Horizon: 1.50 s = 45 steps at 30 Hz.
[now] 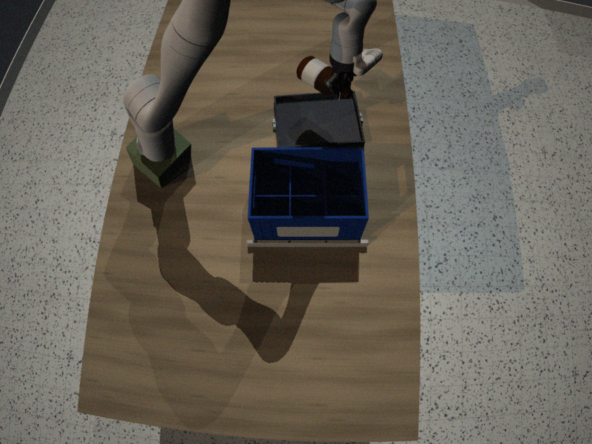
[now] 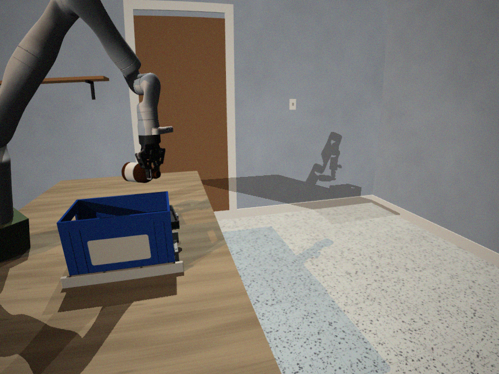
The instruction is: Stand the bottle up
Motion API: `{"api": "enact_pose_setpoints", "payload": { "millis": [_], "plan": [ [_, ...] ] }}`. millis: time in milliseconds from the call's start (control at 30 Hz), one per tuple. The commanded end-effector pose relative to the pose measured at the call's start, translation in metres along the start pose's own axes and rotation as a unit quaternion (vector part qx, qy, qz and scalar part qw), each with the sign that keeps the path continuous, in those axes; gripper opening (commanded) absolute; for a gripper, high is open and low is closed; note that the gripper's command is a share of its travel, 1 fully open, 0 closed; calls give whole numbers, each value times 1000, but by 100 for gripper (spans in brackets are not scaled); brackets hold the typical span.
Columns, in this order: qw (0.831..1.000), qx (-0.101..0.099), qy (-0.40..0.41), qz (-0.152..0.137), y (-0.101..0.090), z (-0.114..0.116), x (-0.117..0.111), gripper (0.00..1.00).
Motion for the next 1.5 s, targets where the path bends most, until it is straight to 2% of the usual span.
{"api": "enact_pose_setpoints", "payload": {
  "millis": [0,167,667,967,1467],
  "plan": [
    [1000,4,1,5,-1,2,1,0],
    [1000,7,1,10,0,3,2,0],
    [998,22,1,58,2,2,5,0],
    [997,24,1,76,1,1,6,0],
    [996,23,1,83,-1,0,5,0]
  ]
}}
Point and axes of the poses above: the point where the finger pads meet when closed, its own y axis out along the fingers, its own z axis across the jaws, x = y × z, the point moved 3 cm from there along -y, back along the fingers, and after that the axes turned 15 degrees about -y, right-handed, at the moved point
